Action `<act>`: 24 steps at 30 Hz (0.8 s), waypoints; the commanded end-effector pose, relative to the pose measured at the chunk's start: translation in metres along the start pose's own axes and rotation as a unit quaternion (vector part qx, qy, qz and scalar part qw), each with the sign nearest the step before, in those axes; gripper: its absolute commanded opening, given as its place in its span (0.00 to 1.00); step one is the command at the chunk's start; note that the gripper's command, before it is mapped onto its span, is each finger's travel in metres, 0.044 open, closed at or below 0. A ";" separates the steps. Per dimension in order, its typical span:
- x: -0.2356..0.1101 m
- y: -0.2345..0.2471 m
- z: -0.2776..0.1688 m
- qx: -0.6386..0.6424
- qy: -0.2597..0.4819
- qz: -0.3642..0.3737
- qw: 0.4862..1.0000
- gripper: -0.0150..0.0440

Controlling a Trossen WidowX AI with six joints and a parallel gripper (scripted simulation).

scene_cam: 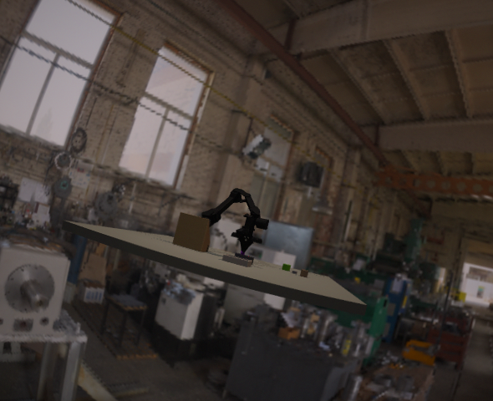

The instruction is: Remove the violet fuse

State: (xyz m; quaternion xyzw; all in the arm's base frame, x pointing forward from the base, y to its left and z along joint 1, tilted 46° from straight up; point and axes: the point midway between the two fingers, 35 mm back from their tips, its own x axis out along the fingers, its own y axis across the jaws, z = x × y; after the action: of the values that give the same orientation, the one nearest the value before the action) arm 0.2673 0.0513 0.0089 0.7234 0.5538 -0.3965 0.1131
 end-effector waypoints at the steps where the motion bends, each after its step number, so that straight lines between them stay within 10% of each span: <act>1: -0.002 0.000 0.000 -0.002 -0.002 0.001 1.000 0.25; 24: -0.014 0.000 0.000 -0.001 -0.001 0.000 1.000 0.25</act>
State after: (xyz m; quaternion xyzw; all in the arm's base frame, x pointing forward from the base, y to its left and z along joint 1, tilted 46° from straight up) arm 0.2663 0.0430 0.0173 0.7234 0.5540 -0.3965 0.1123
